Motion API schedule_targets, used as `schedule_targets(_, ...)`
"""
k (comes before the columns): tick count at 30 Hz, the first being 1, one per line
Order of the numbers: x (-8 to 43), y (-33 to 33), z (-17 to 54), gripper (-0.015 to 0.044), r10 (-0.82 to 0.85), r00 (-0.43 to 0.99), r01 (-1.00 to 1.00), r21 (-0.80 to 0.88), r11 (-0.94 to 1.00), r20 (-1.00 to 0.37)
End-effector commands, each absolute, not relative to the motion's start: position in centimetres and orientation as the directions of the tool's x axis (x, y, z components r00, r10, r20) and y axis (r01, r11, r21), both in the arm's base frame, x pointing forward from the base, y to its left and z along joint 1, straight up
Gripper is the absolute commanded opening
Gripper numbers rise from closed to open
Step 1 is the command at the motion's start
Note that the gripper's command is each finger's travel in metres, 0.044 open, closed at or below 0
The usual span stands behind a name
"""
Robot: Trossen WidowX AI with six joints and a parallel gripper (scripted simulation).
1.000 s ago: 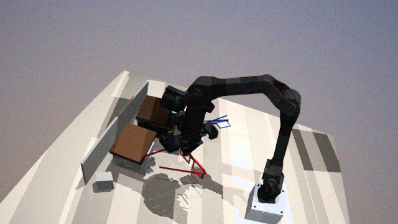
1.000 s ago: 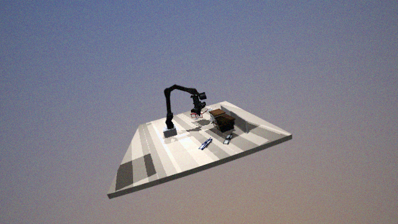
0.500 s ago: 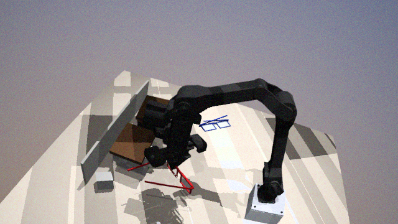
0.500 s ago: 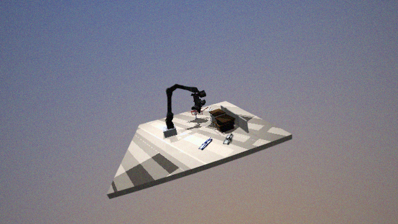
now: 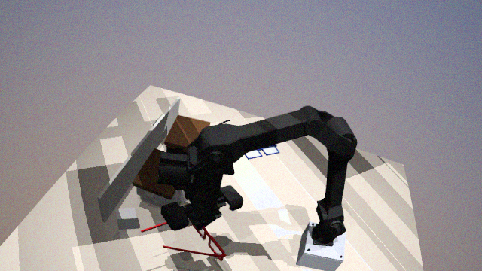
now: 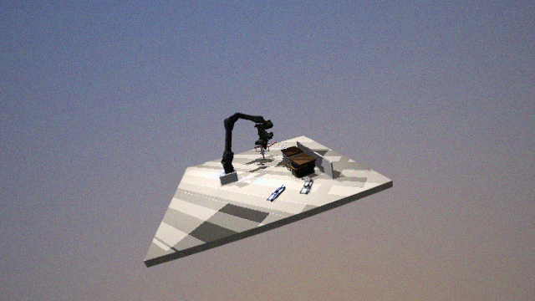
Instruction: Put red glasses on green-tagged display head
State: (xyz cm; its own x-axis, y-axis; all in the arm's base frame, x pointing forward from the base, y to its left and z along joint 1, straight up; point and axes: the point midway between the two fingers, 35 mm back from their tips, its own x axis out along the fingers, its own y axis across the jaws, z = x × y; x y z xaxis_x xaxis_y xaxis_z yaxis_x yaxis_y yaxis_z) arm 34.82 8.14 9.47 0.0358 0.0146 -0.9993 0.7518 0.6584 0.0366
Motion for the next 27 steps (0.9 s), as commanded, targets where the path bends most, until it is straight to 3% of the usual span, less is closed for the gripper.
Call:
schedule_targets(1,34.6,10.8,9.4,0.0000,0.013,0.031,0.755,0.032,0.655,-0.999)
schedule_targets(27,34.7,11.8,3.4,0.0000,0.013,0.031,0.755,0.032,0.655,-0.999)
